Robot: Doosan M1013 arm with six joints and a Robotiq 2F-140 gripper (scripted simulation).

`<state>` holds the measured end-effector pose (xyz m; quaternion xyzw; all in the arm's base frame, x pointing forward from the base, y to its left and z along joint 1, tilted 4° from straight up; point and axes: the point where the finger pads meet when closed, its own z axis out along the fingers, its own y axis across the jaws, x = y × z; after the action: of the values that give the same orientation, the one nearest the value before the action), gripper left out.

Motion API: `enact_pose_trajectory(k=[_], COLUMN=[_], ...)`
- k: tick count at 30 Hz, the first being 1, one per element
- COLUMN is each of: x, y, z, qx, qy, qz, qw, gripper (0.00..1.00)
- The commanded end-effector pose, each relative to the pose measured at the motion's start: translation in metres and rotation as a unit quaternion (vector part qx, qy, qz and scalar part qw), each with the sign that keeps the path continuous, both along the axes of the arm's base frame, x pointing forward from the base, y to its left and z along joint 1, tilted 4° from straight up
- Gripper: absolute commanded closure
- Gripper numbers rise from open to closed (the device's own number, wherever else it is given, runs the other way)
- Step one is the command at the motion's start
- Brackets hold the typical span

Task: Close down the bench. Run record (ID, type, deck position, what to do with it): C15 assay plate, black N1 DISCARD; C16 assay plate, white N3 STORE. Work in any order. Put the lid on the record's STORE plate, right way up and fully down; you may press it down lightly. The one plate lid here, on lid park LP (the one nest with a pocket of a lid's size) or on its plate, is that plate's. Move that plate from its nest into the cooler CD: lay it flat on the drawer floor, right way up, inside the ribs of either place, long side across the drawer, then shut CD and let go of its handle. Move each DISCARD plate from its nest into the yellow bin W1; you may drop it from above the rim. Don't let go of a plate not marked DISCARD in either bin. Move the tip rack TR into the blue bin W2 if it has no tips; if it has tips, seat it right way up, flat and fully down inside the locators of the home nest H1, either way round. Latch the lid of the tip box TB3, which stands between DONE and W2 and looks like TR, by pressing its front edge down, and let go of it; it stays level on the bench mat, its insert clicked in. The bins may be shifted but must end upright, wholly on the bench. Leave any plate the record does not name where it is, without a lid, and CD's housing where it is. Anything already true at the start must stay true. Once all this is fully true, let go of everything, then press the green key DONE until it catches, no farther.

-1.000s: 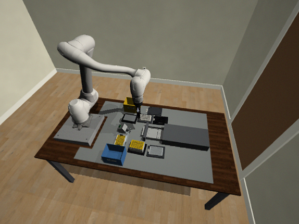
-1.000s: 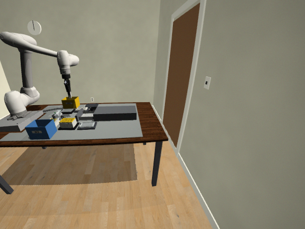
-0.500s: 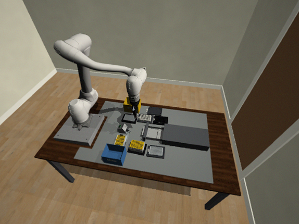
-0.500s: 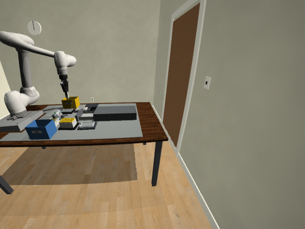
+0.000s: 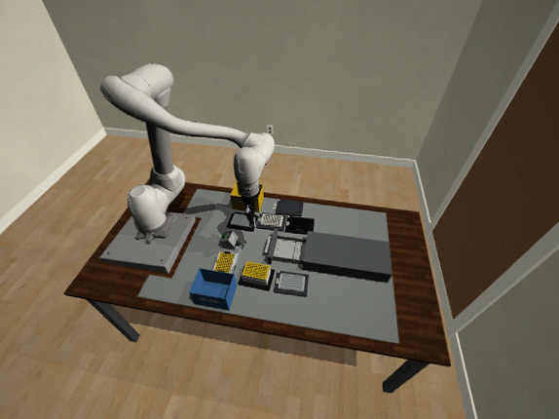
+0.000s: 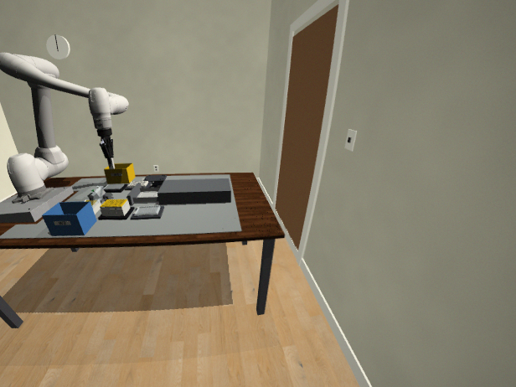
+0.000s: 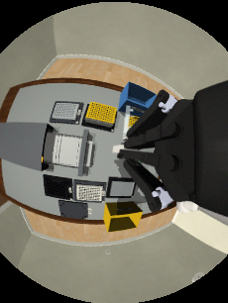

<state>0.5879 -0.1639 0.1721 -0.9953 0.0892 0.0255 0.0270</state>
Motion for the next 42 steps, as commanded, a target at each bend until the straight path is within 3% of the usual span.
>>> enact_pose_trajectory(k=[1, 36, 42], x=[-0.002, -0.036, -0.036], y=[-0.009, -0.122, -0.122], z=[-0.003, -0.037, -0.037], qx=[0.000, 0.000, 0.000], qy=[0.000, 0.000, 0.000], qz=[0.000, 0.000, 0.000], qw=[1.000, 1.000, 1.000], gripper=[1.00, 1.00, 1.00])
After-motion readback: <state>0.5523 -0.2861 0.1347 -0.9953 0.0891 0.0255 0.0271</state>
